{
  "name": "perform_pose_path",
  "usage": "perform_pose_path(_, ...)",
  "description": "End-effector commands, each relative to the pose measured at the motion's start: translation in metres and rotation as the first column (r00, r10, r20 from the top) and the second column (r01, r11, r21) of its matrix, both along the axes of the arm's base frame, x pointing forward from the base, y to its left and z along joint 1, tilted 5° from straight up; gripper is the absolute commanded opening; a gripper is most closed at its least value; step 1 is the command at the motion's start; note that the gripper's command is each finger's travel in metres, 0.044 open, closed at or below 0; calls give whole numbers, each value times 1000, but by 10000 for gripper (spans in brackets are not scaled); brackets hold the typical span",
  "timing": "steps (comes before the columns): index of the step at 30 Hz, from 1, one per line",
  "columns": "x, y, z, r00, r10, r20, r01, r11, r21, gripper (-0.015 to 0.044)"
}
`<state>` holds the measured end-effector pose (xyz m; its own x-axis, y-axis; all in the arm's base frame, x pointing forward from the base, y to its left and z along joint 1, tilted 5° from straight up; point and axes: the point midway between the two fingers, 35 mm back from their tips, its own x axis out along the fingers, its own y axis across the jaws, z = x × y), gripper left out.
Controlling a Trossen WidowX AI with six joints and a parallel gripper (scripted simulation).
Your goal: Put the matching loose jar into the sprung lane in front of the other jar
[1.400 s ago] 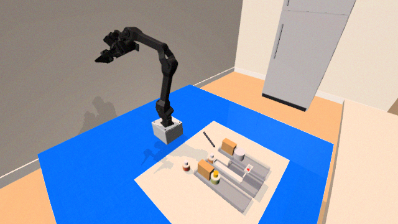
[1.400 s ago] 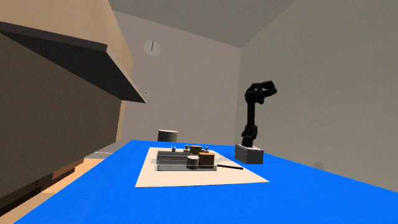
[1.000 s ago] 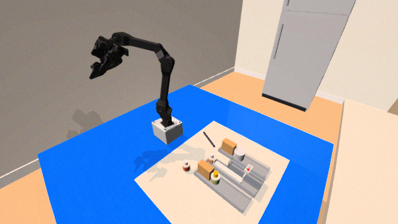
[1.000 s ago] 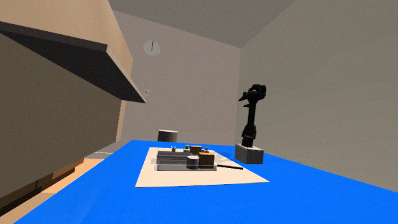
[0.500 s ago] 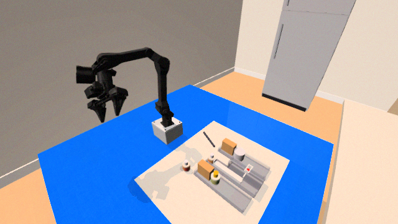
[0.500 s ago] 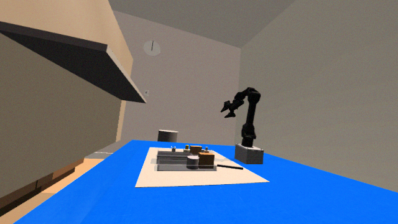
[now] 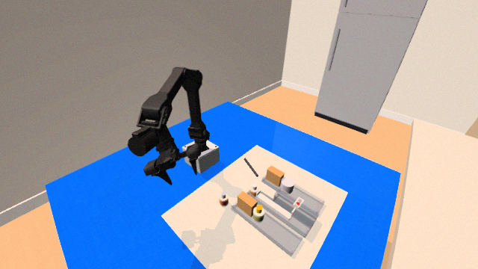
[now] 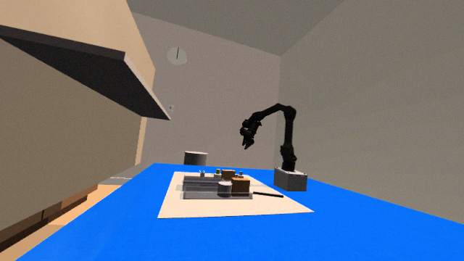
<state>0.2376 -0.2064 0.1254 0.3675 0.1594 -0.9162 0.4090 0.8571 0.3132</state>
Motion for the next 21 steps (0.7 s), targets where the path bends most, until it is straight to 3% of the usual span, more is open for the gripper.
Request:
perform_pose_path(1,28,47,-34,972,202,-121,-206,978,-28,440)
perform_pose_path(10,48,137,-90,776,539,-327,-595,798,-96,440)
perform_pose_path(21,47,144,-96,756,559,-341,-621,778,-100,440)
